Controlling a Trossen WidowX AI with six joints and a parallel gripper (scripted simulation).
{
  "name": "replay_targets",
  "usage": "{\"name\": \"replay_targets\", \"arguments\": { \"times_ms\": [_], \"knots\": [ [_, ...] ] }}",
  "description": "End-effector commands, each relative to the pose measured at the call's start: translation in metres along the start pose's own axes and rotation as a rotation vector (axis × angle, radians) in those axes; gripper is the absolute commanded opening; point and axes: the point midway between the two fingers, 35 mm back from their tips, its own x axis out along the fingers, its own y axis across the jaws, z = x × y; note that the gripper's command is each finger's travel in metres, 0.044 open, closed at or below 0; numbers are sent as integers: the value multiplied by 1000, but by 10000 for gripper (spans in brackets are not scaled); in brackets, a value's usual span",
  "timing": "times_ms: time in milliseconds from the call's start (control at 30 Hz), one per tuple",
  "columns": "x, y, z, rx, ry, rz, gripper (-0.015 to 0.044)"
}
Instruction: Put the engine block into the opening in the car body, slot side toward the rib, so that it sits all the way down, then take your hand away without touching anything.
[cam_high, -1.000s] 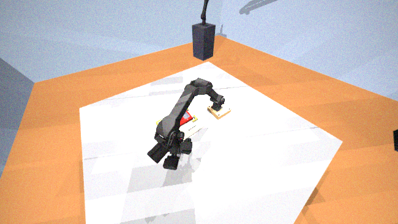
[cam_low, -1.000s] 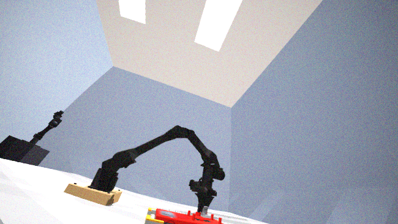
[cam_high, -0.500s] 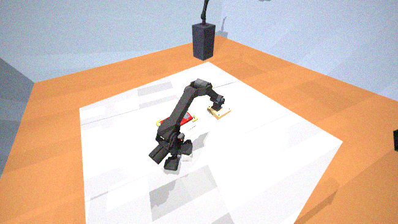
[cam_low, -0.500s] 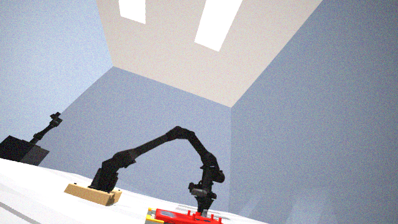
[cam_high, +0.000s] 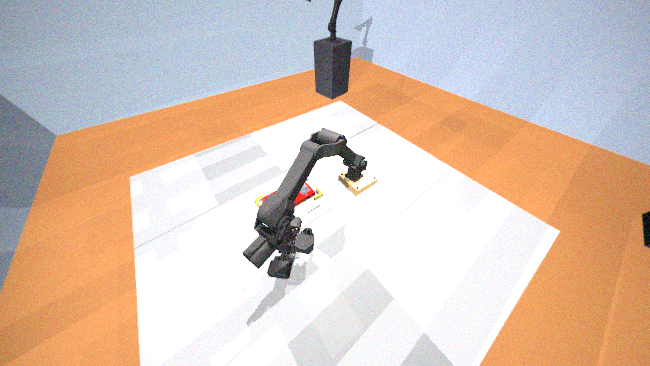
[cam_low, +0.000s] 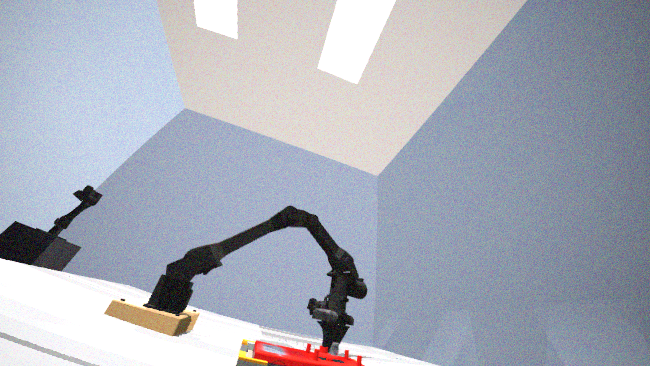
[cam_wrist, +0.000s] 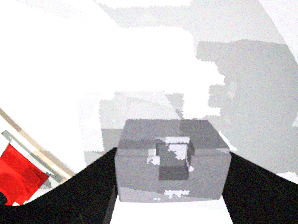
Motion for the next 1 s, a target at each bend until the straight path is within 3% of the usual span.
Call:
{"name": "replay_targets", "arguments": {
  "times_ms": [0, 133, 367, 700, 967],
  "knots": [
    [0, 0, 0, 0, 0, 1, 341],
    [0, 0, 0, 0, 0, 1, 440],
    [-3, 0, 0, -2, 0, 4, 440],
    [-44, -1, 0, -4, 1, 8, 440],
    [-41, -1, 0, -5, -2, 4, 440]
  ]
}}
